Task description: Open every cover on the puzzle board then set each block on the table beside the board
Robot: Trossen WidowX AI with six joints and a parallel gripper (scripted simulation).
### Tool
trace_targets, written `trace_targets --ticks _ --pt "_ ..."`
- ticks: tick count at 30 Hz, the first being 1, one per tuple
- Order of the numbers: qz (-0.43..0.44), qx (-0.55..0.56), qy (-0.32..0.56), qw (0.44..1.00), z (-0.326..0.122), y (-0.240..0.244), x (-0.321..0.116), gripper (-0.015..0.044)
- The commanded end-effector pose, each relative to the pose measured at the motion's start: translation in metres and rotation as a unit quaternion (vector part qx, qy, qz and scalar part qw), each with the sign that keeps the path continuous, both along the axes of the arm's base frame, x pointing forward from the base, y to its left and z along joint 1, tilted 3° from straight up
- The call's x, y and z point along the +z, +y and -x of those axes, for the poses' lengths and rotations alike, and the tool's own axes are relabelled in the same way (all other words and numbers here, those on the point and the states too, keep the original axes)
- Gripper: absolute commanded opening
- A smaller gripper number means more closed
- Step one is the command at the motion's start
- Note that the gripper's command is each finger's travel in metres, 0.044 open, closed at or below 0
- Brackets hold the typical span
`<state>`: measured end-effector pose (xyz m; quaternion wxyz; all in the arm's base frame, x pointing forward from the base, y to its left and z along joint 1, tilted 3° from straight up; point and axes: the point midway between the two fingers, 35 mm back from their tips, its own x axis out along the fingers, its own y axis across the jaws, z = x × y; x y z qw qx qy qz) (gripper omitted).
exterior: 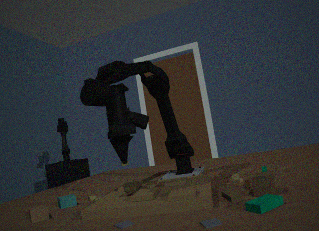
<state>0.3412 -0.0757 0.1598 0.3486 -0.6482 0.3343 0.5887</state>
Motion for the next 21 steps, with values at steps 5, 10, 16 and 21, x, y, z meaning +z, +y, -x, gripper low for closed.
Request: trace_targets --ticks 5,10,16,21 --pt "0.002 0.0 -0.002 1.0 0.01 -0.026 0.003 0.008" --pt "0.003 0.0 -0.001 1.0 0.018 -0.044 0.003 0.008" --pt "0.004 0.0 0.0 1.0 0.029 -0.065 0.002 0.008" --pt "0.005 0.0 0.0 1.0 0.039 -0.082 0.002 0.008"
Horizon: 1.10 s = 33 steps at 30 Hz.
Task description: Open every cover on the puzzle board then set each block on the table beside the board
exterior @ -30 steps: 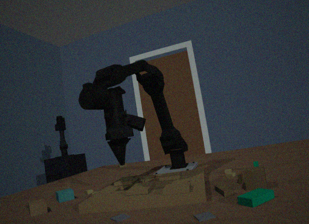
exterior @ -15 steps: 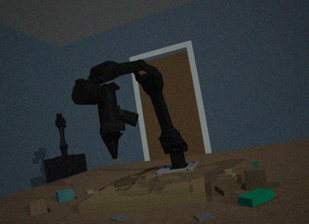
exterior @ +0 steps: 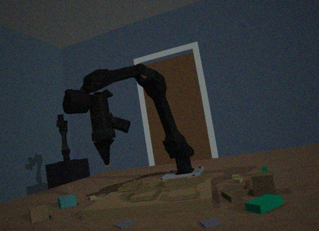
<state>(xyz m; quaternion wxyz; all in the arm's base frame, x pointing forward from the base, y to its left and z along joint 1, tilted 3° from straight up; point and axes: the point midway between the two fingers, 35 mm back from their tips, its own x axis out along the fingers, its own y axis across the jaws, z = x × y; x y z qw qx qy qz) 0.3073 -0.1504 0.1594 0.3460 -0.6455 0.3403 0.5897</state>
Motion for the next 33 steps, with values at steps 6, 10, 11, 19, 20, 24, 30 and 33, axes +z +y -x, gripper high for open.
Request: trace_targets --ticks 6,10,11,19,20,24,30,33 --pt "0.002 0.003 -0.004 1.0 0.019 -0.027 0.002 0.008" --pt "0.003 0.003 -0.003 1.0 0.028 -0.039 0.002 0.008" --pt "0.003 0.003 -0.003 1.0 0.031 -0.042 0.001 0.008" --pt "0.004 0.003 -0.003 1.0 0.052 -0.065 0.001 0.008" --pt "0.004 0.003 -0.002 1.0 0.055 -0.067 0.001 0.008" --pt "0.005 0.003 -0.002 1.0 0.066 -0.078 0.0 0.008" --pt "0.006 0.003 -0.002 1.0 0.084 -0.092 0.0 0.008" --pt "0.006 0.003 -0.002 1.0 0.085 -0.093 -0.001 0.008"
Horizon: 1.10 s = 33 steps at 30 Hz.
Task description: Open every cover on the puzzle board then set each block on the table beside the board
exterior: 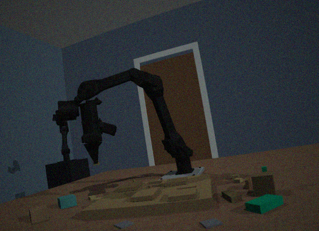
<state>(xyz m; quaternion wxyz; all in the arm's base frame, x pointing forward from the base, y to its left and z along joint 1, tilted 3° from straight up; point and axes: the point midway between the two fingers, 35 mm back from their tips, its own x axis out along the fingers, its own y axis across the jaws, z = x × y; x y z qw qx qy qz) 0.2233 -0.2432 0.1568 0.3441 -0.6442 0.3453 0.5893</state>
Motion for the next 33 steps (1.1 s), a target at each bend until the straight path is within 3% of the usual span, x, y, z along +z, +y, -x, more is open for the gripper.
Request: trace_targets --ticks 1,33 --pt "0.002 0.005 -0.004 1.0 0.001 -0.001 0.0 0.008" --pt "0.002 0.005 -0.005 1.0 -0.006 -0.006 -0.052 0.008"
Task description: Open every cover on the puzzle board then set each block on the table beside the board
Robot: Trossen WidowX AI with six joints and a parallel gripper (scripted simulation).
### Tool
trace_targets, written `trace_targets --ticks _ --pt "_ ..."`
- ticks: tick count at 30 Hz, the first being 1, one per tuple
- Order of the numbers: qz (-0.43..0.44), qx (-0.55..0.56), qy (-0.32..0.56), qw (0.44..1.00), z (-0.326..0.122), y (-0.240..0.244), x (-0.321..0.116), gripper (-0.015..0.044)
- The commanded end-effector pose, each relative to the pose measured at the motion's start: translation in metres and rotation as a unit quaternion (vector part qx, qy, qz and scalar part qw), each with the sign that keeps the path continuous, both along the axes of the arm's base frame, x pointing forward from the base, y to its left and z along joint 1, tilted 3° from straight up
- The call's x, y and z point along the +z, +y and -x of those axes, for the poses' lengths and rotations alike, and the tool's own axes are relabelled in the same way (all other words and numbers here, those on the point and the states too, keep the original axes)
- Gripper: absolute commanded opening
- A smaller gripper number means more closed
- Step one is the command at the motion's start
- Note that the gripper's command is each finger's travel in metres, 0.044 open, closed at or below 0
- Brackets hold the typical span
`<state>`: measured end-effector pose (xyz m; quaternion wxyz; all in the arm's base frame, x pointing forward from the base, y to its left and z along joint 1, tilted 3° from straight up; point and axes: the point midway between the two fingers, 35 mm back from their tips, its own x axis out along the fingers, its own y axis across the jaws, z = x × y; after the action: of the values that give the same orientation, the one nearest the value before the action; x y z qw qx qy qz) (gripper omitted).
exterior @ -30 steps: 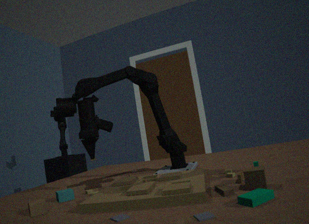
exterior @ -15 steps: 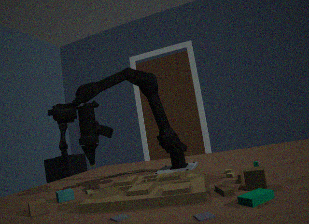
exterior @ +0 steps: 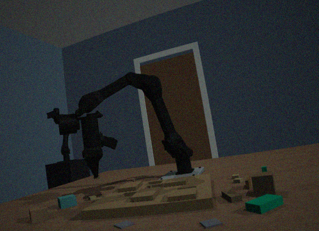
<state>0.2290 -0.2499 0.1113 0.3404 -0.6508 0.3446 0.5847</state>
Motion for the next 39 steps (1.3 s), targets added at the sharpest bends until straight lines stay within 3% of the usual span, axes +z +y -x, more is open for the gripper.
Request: trace_targets --ticks 1,35,39 --pt "-0.003 0.002 0.001 1.0 -0.001 0.0 -0.008 0.008" --pt "-0.004 0.002 0.001 1.0 -0.001 0.002 -0.059 0.008" --pt "-0.001 0.002 0.001 1.0 -0.001 0.001 -0.056 0.0185"
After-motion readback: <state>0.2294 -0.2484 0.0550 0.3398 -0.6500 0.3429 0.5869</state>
